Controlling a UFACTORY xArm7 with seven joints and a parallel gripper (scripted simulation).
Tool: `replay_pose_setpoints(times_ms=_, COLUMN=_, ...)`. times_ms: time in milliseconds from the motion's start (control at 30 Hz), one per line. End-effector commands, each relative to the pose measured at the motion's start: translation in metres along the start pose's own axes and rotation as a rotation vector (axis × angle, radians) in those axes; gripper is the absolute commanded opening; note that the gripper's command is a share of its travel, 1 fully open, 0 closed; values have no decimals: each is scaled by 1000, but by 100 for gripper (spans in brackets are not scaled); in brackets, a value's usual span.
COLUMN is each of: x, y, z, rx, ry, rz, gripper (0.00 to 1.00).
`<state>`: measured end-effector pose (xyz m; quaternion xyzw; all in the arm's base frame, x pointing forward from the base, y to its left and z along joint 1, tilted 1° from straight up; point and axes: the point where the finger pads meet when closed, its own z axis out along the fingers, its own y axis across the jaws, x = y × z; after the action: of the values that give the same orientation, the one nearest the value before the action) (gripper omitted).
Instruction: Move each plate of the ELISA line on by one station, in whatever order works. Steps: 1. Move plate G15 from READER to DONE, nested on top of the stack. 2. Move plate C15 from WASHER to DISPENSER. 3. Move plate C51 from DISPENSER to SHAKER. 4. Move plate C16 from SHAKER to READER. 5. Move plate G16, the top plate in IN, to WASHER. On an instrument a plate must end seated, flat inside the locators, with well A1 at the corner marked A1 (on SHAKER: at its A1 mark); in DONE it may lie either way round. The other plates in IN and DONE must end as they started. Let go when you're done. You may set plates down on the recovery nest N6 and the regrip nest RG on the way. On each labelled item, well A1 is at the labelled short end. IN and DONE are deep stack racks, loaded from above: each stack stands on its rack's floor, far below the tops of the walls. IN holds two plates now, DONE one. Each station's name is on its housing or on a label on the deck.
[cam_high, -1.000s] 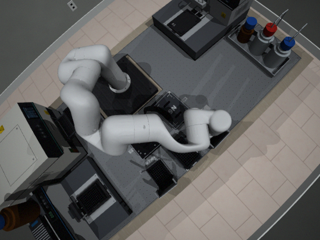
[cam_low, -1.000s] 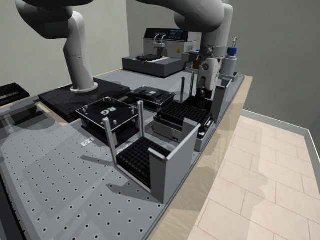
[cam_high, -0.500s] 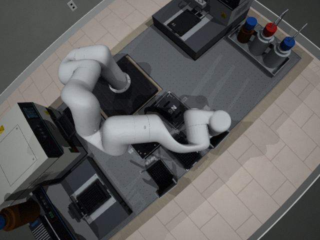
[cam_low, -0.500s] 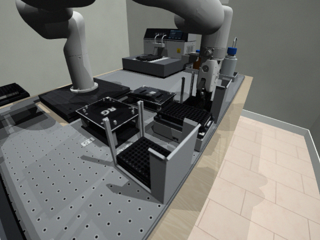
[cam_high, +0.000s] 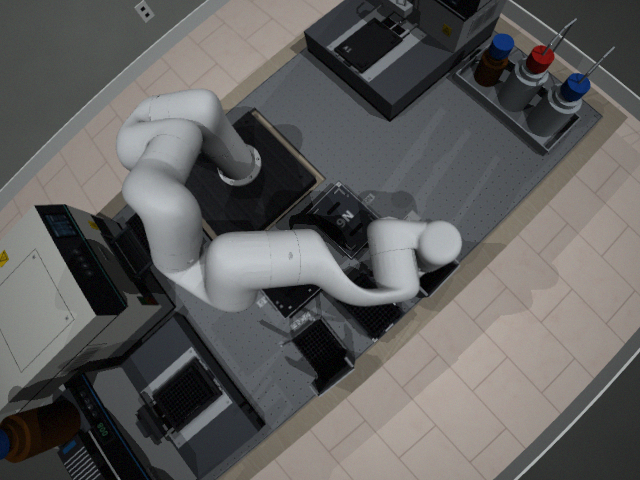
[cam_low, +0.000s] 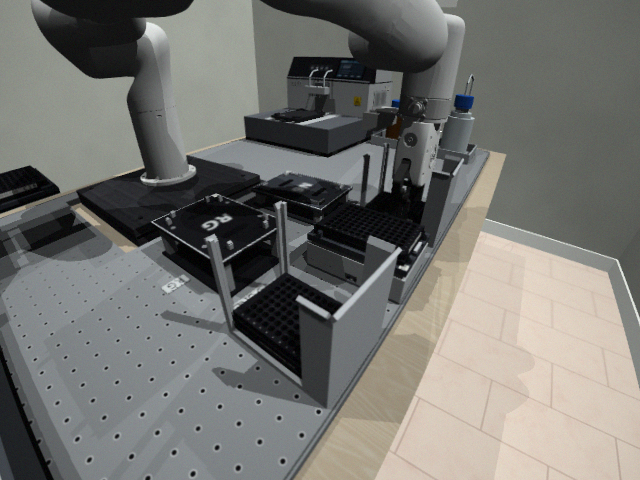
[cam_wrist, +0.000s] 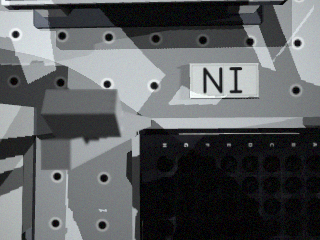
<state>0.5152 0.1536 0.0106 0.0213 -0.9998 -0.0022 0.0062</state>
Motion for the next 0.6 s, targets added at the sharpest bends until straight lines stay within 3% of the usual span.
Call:
replay_pose_setpoints(times_ms=0, x=-1, y=1, z=-2, rx=-2, ry=-5, rz=0, gripper=100)
replay_pose_setpoints(times_ms=300, x=-2, y=1, z=-2, rx=-2, ry=-5, rz=0, gripper=100)
replay_pose_setpoints(times_ms=333, x=-2, y=1, z=-2, rx=-2, ry=-5, rz=0, gripper=0)
replay_pose_setpoints(times_ms=567, x=-1, y=1, z=-2, rx=-2, ry=-5, rz=0, gripper=0)
